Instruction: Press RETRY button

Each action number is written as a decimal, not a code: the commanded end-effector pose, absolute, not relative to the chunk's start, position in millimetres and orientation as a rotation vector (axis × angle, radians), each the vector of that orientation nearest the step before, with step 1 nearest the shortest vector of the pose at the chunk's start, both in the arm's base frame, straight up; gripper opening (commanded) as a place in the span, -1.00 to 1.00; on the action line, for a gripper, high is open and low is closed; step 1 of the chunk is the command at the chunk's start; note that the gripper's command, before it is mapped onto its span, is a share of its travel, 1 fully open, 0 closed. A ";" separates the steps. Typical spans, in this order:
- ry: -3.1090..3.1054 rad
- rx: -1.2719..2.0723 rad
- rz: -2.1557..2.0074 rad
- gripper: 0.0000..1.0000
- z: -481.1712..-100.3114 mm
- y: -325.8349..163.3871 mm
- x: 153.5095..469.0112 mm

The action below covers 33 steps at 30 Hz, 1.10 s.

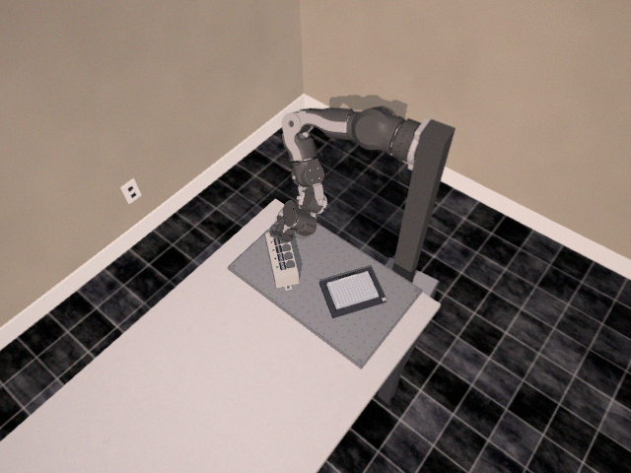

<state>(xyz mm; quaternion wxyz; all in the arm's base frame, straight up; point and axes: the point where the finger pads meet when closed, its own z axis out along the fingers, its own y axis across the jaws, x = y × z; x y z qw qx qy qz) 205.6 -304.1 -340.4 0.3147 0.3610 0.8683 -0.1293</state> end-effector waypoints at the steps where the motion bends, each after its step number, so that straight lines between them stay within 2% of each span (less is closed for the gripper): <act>1: 2.285 0.948 -0.332 -1.00 -340.4 -303.3 206.7; 33: 2.284 0.949 -0.331 -1.00 -348.5 -303.0 206.6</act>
